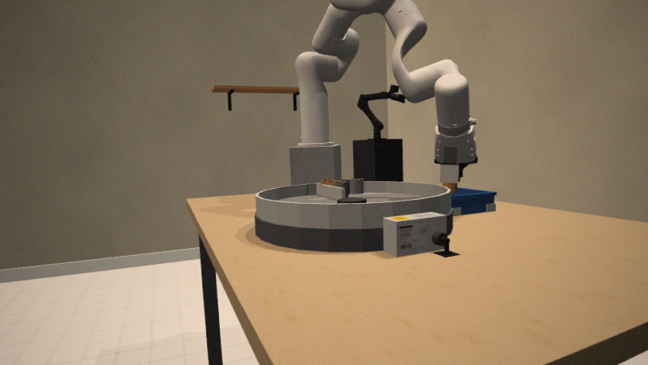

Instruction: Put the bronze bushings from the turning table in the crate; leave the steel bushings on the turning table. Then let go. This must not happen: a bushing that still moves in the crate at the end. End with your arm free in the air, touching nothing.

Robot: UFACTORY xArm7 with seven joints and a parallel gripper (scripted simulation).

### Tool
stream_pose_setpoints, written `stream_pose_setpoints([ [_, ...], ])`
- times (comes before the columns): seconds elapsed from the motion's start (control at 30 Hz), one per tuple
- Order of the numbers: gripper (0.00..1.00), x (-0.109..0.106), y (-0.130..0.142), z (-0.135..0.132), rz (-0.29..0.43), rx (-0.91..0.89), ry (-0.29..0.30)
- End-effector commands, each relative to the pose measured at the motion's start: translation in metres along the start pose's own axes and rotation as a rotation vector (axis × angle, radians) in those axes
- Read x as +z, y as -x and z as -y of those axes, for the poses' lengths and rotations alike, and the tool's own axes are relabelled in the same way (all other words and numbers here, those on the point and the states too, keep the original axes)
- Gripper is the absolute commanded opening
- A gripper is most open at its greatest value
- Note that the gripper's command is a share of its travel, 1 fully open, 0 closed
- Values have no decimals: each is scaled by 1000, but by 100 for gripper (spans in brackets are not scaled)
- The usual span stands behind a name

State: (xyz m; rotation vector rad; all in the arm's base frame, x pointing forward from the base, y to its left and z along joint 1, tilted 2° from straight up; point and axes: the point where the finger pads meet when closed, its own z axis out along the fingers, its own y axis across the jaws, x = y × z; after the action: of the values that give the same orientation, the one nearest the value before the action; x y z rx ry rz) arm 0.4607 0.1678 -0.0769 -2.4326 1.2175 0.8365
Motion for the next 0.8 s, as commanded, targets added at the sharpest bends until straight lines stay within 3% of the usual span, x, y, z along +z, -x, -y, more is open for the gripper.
stream_pose_setpoints([
  [0.0,0,4,-5,2,-2,-2,-3],
  [0.77,0,24,-21,2,-2,-2,-3],
])
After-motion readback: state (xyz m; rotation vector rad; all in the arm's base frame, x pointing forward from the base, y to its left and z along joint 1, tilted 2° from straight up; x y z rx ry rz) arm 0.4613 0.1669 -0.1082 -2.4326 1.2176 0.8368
